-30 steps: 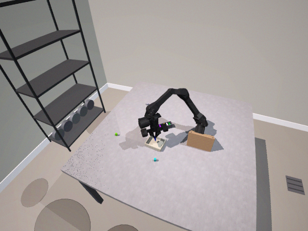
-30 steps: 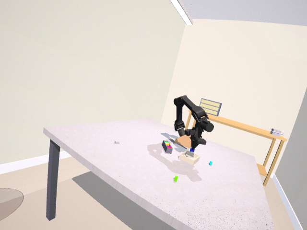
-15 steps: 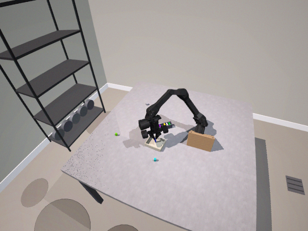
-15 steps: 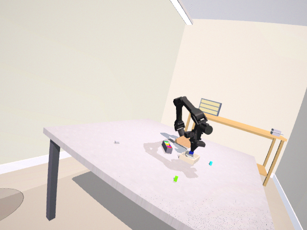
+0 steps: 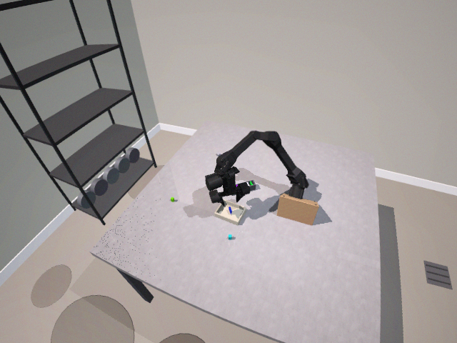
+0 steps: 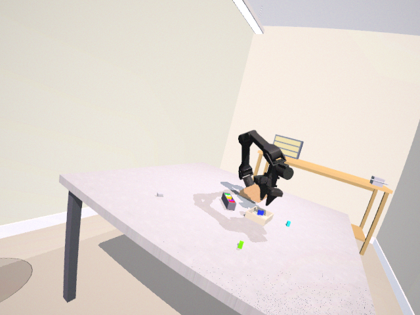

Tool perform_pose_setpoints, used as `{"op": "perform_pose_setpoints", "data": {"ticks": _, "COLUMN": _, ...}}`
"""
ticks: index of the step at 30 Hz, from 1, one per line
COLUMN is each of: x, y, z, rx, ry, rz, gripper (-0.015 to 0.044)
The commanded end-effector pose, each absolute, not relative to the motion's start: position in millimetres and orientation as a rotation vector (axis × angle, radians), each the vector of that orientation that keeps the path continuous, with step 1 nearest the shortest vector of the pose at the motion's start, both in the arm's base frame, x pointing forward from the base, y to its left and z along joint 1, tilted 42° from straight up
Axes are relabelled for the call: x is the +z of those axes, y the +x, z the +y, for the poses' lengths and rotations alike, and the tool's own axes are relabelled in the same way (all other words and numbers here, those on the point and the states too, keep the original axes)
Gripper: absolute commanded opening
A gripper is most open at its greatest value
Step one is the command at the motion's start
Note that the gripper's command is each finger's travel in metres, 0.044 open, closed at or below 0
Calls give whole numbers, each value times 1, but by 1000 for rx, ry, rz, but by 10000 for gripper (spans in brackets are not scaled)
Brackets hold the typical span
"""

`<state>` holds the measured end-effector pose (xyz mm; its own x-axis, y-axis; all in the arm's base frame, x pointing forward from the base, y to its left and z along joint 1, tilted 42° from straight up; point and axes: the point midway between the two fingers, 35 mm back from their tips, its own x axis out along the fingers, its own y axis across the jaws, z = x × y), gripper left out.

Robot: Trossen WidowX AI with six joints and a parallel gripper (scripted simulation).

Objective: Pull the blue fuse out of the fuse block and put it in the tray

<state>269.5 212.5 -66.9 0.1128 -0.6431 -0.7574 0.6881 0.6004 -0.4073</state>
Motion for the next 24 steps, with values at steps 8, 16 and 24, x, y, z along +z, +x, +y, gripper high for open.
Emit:
{"op": "perform_pose_setpoints", "data": {"ticks": 8, "x": -56, "y": 269, "z": 221, "rx": -975, "ry": 62, "rz": 1081, "gripper": 330}}
{"op": "perform_pose_setpoints", "data": {"ticks": 16, "x": -58, "y": 269, "z": 219, "rx": -973, "ry": 54, "rz": 1081, "gripper": 330}}
{"op": "perform_pose_setpoints", "data": {"ticks": 24, "x": -58, "y": 269, "z": 219, "rx": -973, "ry": 54, "rz": 1081, "gripper": 330}}
